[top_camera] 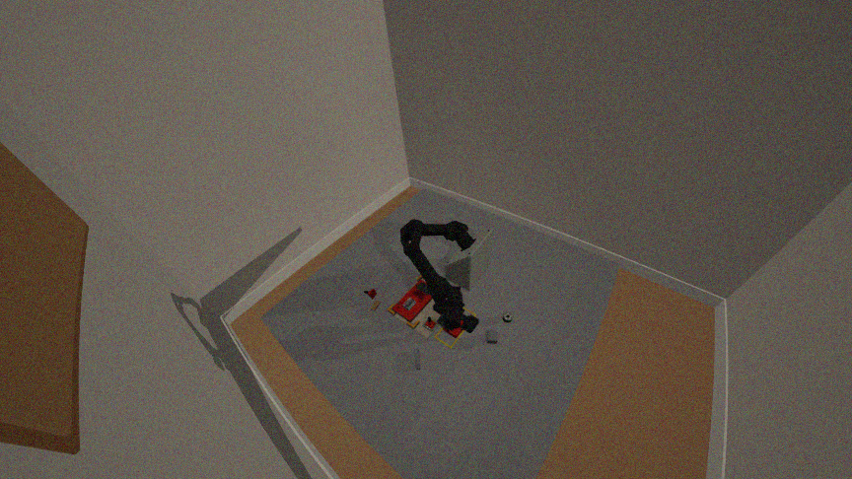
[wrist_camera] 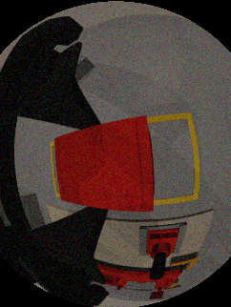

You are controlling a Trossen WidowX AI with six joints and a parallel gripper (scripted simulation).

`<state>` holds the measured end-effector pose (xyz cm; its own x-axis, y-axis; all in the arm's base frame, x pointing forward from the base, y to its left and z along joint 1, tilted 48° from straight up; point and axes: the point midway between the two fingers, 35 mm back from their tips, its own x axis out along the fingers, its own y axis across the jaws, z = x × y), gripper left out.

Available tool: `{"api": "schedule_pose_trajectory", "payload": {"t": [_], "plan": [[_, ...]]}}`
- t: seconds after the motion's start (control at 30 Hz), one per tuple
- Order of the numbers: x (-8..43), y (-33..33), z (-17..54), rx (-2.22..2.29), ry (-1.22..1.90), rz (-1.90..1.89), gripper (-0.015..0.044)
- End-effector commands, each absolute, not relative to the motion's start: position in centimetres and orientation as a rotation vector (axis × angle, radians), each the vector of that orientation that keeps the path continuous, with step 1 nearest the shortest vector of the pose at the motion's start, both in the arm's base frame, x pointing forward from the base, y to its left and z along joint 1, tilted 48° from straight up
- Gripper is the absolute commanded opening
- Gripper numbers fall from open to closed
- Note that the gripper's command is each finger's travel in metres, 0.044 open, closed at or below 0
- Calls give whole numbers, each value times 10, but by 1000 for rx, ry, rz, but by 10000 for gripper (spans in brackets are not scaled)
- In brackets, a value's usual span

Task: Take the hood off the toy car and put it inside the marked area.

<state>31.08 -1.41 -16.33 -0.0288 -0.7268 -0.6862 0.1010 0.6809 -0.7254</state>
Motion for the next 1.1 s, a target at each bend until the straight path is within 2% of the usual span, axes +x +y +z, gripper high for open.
{"api": "schedule_pose_trajectory", "payload": {"t": [0.0,0.57,0.8,1.07], "plan": [[310,-16,-164,-562,1462,-717,0],[311,-12,-162,-552,1460,-719,440],[314,37,-117,-555,1462,-722,440],[313,39,-115,-555,1461,-723,440]]}}
